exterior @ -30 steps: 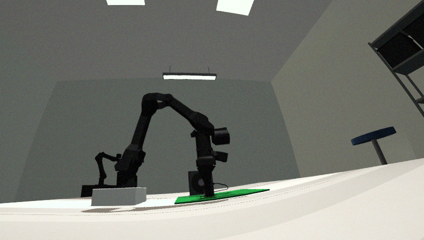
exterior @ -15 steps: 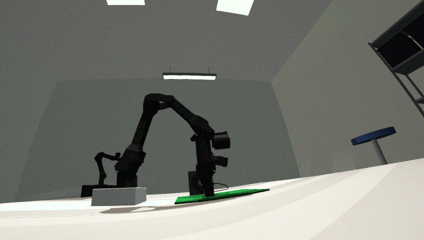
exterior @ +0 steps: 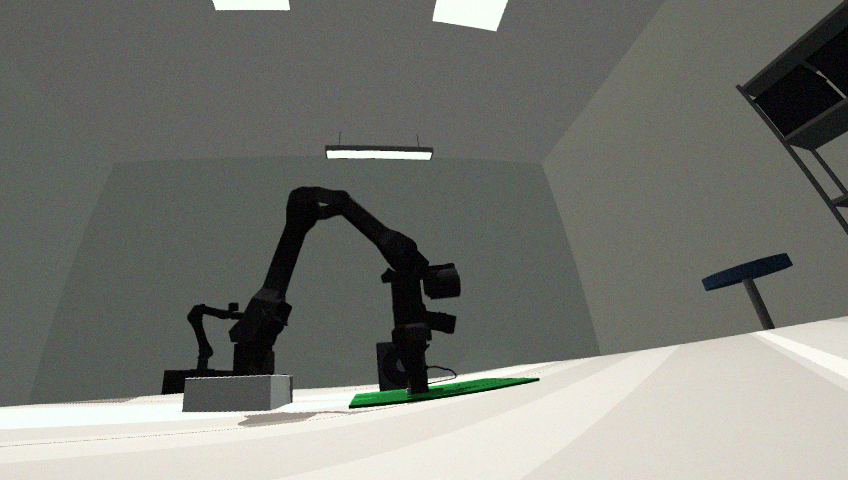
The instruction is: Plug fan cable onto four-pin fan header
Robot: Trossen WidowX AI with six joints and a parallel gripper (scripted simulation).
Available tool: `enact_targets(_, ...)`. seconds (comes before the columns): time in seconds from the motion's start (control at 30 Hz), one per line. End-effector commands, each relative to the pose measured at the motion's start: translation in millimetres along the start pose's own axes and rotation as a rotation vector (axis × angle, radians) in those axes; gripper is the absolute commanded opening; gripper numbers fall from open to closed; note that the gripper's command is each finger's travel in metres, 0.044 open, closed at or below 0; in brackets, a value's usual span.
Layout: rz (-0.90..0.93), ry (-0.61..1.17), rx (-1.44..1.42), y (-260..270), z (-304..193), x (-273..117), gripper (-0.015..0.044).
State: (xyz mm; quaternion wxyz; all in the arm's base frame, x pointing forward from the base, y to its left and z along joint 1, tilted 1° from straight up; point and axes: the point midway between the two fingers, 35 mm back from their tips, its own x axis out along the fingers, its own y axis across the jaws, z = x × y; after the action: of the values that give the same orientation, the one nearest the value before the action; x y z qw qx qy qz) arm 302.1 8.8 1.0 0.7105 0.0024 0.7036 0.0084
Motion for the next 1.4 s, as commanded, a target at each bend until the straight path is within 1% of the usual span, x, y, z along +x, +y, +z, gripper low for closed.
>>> enact_targets(0.0, 0.000, -0.001, 0.000, 0, 0, 0, 0.0013)
enact_targets(0.1, 0.000, -0.001, 0.000, 0, 1, -3, 0.0000)
enact_targets(0.2, -0.003, 0.003, 0.003, 0, 1, -39, 0.0000)
enact_targets(0.27, -0.004, 0.004, 0.004, 0, 0, -50, 0.0000)
enact_targets(0.47, -0.003, 0.004, -0.015, 7, 1, -49, 0.0000)
enact_targets(0.67, 0.003, 0.004, -0.166, 65, -1, -48, 0.0000)
enact_targets(1.37, 0.003, 0.004, -0.168, 66, -7, -49, 0.0000)
